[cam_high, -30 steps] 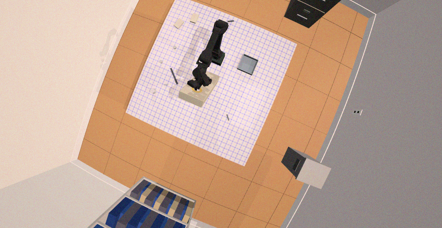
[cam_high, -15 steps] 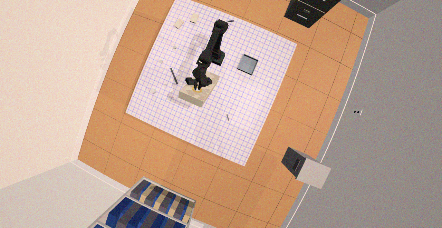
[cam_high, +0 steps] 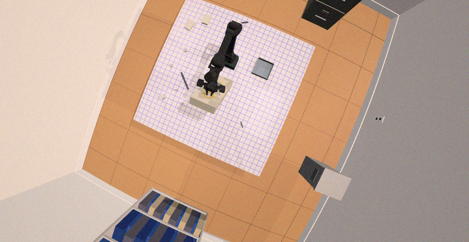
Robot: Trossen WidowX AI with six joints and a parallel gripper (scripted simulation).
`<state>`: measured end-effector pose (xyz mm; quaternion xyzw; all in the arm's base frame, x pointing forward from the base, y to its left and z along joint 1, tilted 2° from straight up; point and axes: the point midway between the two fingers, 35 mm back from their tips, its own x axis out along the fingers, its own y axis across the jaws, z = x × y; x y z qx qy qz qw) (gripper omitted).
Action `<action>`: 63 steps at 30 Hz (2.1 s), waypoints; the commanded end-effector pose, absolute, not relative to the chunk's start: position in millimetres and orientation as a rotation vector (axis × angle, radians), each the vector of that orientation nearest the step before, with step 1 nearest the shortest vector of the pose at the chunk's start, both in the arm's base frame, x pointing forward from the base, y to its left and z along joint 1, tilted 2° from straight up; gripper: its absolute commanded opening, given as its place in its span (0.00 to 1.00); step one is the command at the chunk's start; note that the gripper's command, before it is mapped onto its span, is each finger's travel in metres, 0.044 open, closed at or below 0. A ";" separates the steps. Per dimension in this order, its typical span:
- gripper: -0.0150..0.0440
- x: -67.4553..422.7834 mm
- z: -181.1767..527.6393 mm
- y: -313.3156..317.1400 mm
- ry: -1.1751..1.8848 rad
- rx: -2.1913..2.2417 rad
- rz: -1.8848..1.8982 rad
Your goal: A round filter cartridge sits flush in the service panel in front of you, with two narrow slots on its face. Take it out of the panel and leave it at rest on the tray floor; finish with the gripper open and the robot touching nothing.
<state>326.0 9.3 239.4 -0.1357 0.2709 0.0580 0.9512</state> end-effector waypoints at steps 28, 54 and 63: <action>0.25 302.4 258.4 7.5 0.562 0.323 -0.057; 0.25 243.8 238.4 5.9 0.566 0.298 -0.051; 0.25 231.9 209.9 5.7 0.567 0.298 -0.051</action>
